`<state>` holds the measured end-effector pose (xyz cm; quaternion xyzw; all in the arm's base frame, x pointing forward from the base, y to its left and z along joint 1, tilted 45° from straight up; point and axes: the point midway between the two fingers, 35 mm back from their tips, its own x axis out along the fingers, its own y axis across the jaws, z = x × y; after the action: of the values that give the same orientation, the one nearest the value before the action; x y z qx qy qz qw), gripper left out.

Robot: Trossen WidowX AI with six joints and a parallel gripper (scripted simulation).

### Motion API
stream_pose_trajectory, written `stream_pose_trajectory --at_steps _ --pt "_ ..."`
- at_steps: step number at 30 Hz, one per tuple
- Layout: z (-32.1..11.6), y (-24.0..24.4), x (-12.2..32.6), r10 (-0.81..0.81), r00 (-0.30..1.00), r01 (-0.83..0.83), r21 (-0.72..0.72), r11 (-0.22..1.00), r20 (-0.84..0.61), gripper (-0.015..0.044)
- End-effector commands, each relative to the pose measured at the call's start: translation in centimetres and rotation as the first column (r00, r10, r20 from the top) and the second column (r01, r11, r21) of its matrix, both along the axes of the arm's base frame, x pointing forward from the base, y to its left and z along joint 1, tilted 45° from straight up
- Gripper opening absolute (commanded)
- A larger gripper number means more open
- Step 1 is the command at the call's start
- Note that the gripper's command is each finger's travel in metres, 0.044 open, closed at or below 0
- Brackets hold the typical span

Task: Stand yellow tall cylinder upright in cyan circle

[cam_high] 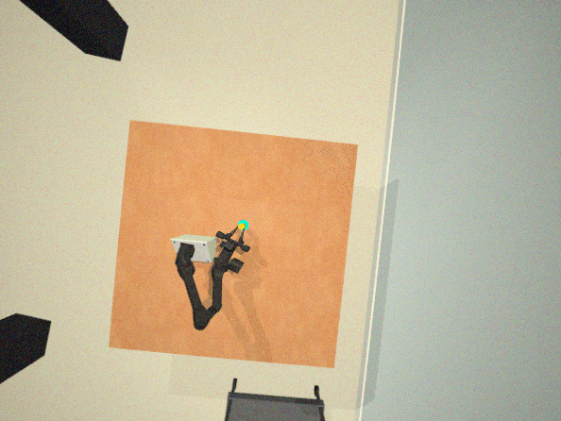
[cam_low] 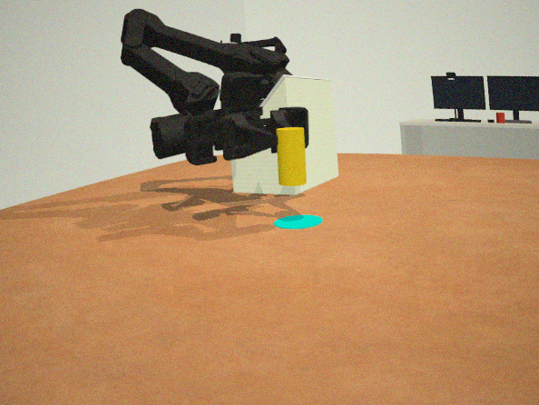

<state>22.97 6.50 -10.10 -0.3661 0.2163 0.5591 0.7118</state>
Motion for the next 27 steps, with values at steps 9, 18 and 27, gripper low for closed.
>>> stream_pose_trajectory --at_steps 9,18,27 --pt "-2.2 -2.0 -0.1 -0.002 1.0 0.002 0.012 1.0 0.0 0.0105" --pt "-3.4 -3.2 0.1 -0.004 1.0 0.004 0.006 1.0 -0.002 0.0105" --pt "-3.4 -3.2 0.1 -0.004 1.0 0.004 0.006 1.0 -0.002 0.0157"
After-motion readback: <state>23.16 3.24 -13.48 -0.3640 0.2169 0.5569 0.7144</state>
